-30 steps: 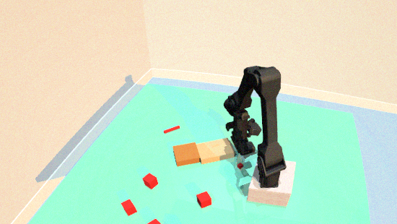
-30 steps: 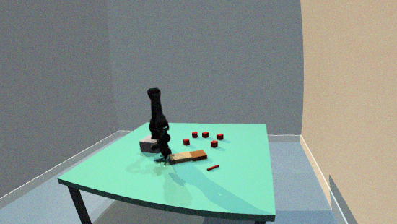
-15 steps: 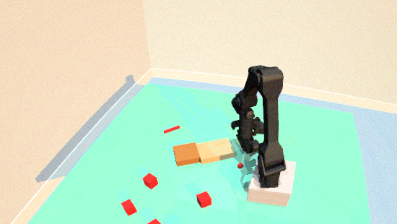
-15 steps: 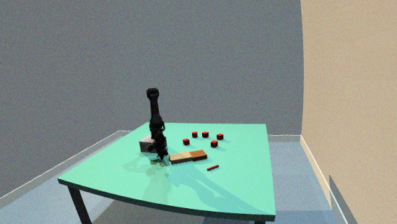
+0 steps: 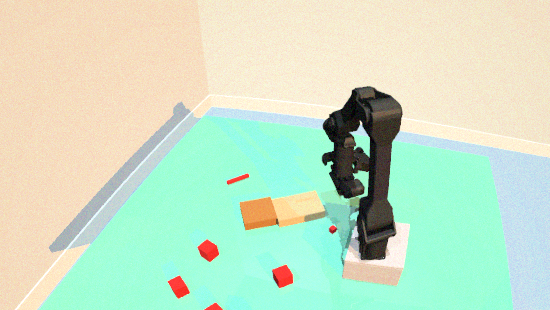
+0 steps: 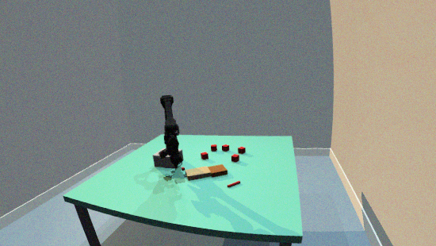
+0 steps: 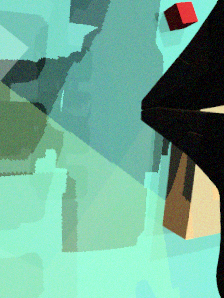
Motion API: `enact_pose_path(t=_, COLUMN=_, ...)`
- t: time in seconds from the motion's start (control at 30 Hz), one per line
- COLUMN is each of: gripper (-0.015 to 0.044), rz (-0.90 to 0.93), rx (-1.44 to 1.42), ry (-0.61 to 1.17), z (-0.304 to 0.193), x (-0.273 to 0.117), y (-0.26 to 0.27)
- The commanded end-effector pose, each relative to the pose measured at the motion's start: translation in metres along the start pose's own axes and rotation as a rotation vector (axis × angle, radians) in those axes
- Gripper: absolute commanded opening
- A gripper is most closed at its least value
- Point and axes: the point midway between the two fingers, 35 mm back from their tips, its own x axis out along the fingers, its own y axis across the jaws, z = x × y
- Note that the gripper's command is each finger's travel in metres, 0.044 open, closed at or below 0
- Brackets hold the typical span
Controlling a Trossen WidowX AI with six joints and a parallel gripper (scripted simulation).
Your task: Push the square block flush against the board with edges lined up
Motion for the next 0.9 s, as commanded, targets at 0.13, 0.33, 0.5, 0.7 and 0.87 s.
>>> enact_pose_path(t=0.13, gripper=0.0000, rz=-0.007, rx=-0.121, ry=0.002, z=-0.011, x=-0.004, y=-0.002)
enact_pose_path(t=0.33, gripper=0.0000, rz=-0.006, rx=-0.325, ry=0.002, z=-0.029, x=-0.004, y=-0.004)
enact_pose_path(t=0.5, gripper=0.0000, rz=-0.005, rx=-0.499, ry=0.004, z=-0.045, x=-0.004, y=-0.007)
enact_pose_path(t=0.7, gripper=0.0000, rz=-0.004, rx=-0.708, ry=0.007, z=-0.064, x=-0.005, y=-0.012)
enact_pose_path(t=0.87, gripper=0.0000, rz=-0.004, rx=-0.882, ry=0.009, z=-0.079, x=-0.005, y=-0.017)
